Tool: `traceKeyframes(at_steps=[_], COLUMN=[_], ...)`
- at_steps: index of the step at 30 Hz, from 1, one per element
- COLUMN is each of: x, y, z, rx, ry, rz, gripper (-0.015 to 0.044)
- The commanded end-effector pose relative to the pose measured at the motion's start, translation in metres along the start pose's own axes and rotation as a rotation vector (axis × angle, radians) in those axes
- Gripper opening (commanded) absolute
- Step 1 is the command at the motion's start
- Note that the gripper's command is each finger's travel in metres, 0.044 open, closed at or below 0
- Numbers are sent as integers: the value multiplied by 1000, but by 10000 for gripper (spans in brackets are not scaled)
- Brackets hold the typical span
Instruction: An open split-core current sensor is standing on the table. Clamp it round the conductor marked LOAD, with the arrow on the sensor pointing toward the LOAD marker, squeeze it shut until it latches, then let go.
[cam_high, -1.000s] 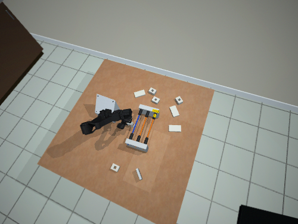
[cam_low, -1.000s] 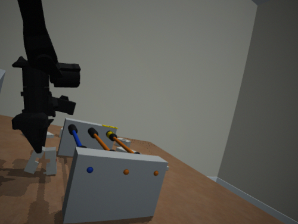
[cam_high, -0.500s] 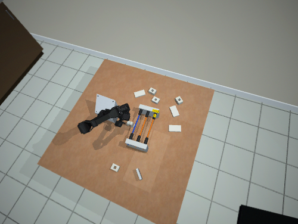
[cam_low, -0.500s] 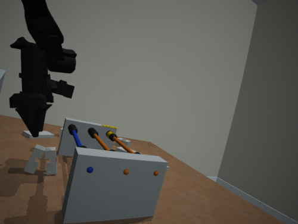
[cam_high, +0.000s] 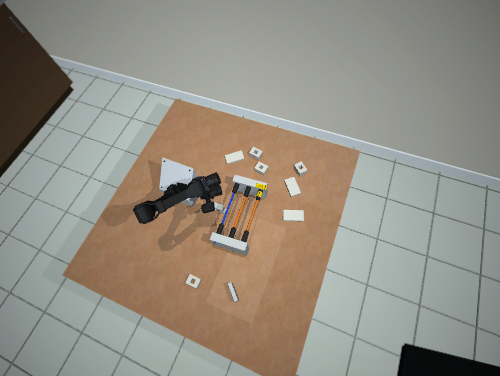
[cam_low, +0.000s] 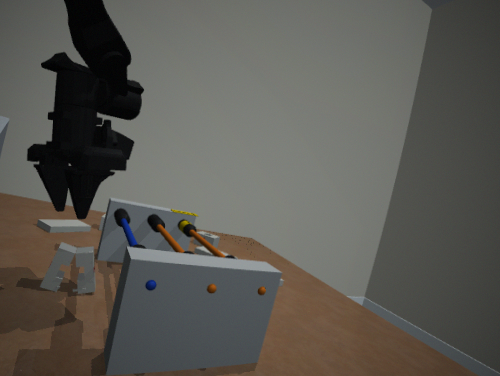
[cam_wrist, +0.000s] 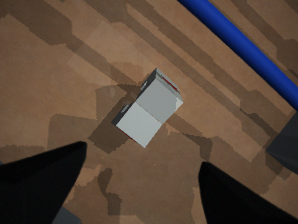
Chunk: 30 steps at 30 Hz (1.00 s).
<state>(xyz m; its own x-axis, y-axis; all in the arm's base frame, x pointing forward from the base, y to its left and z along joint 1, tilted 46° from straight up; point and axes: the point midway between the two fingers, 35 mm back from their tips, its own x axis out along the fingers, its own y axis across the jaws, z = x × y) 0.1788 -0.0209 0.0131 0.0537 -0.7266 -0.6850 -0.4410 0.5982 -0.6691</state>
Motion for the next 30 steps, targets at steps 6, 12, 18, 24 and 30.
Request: traceKeyframes(at_steps=[6, 12, 18, 24, 30], x=[3, 3, 9, 19, 28], y=[-10, -10, -9, -8, -7], z=[22, 22, 22, 22, 21], rx=[-954, -969, -969, -969, -969], ry=[73, 73, 72, 71, 70], rz=[157, 160, 160, 161, 160], gripper=[320, 320, 320, 320, 320])
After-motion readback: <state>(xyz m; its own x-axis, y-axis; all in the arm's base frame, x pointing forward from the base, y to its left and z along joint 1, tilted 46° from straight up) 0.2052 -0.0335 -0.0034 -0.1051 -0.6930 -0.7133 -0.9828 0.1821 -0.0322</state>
